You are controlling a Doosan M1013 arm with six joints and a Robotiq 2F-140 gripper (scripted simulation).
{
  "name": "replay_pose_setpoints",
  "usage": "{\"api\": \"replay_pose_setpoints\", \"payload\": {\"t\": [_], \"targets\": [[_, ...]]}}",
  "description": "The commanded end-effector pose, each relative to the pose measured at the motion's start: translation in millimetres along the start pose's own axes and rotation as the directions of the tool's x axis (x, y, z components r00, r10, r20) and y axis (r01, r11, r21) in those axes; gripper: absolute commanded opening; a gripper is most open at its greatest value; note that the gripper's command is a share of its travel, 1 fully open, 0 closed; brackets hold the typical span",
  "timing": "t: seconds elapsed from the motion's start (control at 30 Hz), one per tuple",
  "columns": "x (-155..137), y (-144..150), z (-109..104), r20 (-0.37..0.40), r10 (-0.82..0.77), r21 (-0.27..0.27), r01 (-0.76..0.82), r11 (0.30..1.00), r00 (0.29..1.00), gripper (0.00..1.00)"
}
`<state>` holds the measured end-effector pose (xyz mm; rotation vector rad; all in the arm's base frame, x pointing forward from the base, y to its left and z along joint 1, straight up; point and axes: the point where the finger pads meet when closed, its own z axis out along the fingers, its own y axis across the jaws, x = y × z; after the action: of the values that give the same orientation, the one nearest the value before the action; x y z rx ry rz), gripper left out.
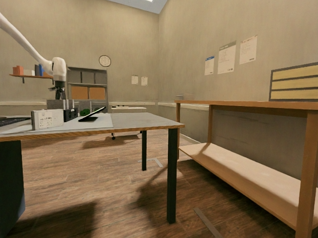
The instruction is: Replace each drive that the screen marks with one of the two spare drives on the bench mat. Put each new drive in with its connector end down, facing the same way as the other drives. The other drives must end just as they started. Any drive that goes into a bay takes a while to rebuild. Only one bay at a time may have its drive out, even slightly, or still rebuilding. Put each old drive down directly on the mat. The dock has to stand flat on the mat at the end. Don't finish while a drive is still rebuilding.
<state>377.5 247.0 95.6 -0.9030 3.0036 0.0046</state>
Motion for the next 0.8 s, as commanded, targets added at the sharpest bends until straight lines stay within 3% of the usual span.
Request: {"api": "replay_pose_setpoints", "payload": {"t": [0.0, 0.03, 0.77], "targets": [[-0.4, 0.0, -0.7, 0.001, 0.000, 0.000, 0.000, 1.000, 1.000, 0.70], [-0.4, 0.0, -0.7, 0.001, 0.000, 0.000, 0.000, 1.000, 1.000, 0.10], [-0.4, 0.0, -2.1, 0.001, 0.000, 0.000, 0.000, 1.000, 1.000, 0.10]]}}
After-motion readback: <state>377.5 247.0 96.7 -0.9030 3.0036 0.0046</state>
